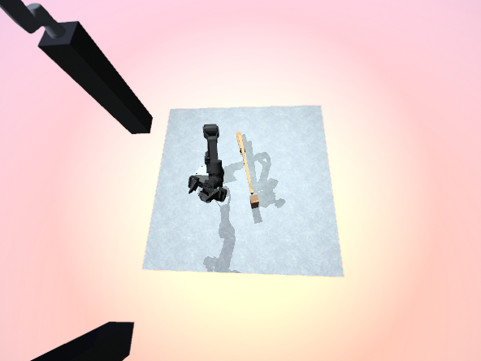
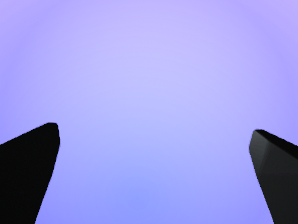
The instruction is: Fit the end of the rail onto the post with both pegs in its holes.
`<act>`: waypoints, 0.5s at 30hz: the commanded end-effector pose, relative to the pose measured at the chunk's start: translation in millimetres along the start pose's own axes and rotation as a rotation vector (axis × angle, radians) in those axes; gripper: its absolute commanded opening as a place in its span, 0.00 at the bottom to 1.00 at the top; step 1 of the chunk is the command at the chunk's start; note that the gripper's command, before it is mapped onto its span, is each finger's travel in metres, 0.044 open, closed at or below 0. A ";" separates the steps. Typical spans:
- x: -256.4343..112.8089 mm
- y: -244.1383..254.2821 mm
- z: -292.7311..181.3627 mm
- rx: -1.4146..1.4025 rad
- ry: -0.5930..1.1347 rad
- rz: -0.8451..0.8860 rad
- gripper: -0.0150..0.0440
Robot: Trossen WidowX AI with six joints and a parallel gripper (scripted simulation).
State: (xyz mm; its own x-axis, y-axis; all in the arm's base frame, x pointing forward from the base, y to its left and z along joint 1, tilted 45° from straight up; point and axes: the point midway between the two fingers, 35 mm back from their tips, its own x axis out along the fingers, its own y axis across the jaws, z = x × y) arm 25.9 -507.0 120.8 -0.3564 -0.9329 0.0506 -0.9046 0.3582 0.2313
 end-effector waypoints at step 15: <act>-56.5 -119.7 18.9 -1.019 0.069 -0.512 1.00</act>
State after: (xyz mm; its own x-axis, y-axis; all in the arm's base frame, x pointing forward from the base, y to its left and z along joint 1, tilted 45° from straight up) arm 107.9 -506.9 91.0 -0.0951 -0.9882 -0.1201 -0.6475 -0.0303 0.7615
